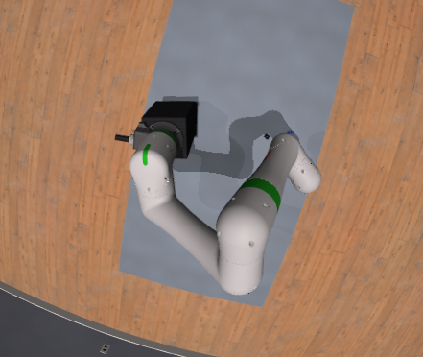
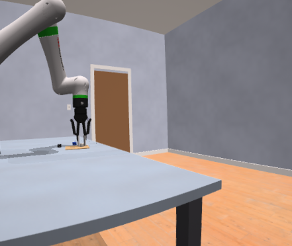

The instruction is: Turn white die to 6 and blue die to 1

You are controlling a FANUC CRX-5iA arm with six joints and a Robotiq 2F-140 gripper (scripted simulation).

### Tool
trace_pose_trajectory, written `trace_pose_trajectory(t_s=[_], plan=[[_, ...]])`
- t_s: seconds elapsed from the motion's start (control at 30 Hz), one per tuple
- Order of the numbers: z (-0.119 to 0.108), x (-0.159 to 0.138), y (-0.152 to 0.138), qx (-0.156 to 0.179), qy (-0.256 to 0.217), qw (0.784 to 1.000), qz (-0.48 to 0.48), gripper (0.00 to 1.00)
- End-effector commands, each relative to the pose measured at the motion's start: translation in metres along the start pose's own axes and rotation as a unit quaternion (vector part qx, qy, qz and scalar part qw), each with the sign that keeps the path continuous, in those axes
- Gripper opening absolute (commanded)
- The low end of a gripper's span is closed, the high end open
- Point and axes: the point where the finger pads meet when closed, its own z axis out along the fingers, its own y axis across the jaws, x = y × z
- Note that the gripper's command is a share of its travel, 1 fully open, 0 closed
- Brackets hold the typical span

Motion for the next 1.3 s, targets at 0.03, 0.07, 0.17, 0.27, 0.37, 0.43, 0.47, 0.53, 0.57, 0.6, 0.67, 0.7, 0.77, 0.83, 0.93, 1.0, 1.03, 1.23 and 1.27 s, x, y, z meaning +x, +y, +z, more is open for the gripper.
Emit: trace_pose_trajectory(t_s=[0.03, 0.07, 0.17, 0.27, 0.37, 0.43, 0.47, 0.53, 0.57, 0.6, 0.67, 0.7, 0.77, 0.83, 0.93, 1.0, 1.03, 1.23, 1.27], plan=[[0.000, 0.000, 0.000, 0.000, 0.000, 1.000, 0.000, 0.21], [0.000, 0.000, 0.000, 0.000, 0.000, 1.000, 0.000, 0.21], [-0.001, 0.000, 0.000, 0.000, 0.000, 1.000, 0.000, 0.21], [-0.005, 0.000, 0.000, 0.000, 0.000, 1.000, 0.000, 0.21], [-0.014, 0.000, 0.000, 0.000, 0.000, 1.000, 0.000, 0.21], [-0.023, 0.000, 0.000, 0.000, 0.000, 1.000, 0.000, 0.21], [-0.028, 0.000, 0.000, 0.000, 0.000, 1.000, 0.000, 0.21], [-0.039, 0.000, 0.000, 0.000, 0.000, 1.000, 0.000, 0.21], [-0.044, 0.000, 0.000, 0.000, 0.000, 1.000, 0.000, 0.21], [-0.050, 0.000, 0.000, 0.000, 0.000, 1.000, 0.000, 0.21], [-0.055, 0.000, 0.000, 0.000, 0.000, 1.000, 0.000, 0.21], [-0.055, 0.000, 0.000, 0.000, 0.000, 1.000, 0.000, 0.21], [-0.066, 0.000, 0.000, 0.000, 0.000, 1.000, 0.000, 0.21], [-0.075, 0.000, 0.000, 0.000, 0.000, 1.000, 0.000, 0.21], [-0.085, 0.000, 0.000, 0.000, 0.000, 1.000, 0.000, 0.21], [-0.088, 0.000, 0.000, 0.000, 0.000, 1.000, 0.000, 0.21], [-0.089, 0.000, 0.000, 0.000, 0.000, 1.000, 0.000, 0.21], [-0.090, 0.000, 0.000, 0.000, 0.000, 1.000, 0.000, 1.00], [-0.090, 0.000, 0.000, 0.000, 0.000, 1.000, 0.000, 1.00]])
